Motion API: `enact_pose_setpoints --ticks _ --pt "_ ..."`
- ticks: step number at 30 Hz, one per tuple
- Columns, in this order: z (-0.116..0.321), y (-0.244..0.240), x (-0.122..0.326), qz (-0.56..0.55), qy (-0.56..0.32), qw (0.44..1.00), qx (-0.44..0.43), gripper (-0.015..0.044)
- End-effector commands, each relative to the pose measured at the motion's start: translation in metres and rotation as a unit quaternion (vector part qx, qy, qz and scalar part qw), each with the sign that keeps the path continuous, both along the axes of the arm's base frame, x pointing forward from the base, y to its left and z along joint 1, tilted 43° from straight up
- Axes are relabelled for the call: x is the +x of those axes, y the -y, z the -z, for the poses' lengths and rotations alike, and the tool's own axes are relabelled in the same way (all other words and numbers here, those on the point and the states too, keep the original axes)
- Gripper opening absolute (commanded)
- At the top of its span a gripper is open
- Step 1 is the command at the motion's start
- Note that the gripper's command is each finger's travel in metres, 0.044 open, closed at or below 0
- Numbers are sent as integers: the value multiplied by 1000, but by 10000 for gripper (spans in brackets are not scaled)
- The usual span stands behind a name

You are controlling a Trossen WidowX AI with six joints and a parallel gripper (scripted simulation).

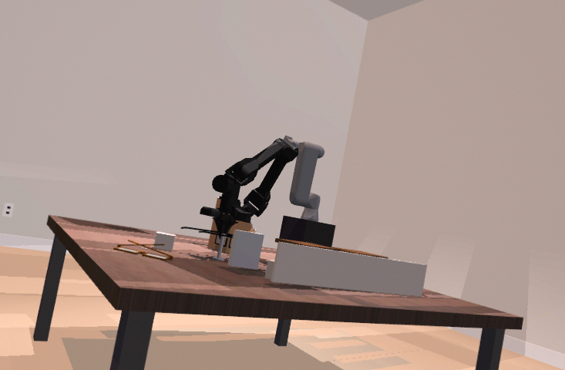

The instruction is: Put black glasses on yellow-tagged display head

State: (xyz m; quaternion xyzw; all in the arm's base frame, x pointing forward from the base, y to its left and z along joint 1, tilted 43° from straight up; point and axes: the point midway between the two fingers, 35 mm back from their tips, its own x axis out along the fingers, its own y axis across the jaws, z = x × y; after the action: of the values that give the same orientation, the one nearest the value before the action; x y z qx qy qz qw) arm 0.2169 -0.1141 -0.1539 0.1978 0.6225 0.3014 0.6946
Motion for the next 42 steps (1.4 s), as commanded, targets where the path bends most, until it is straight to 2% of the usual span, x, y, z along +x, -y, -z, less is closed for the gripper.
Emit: enact_pose_setpoints --ticks 1,42 --pt "-1 -2 -3 -1 0 1000 1 0" --pt "-6 -9 -25 -1 -1 1000 1 0"
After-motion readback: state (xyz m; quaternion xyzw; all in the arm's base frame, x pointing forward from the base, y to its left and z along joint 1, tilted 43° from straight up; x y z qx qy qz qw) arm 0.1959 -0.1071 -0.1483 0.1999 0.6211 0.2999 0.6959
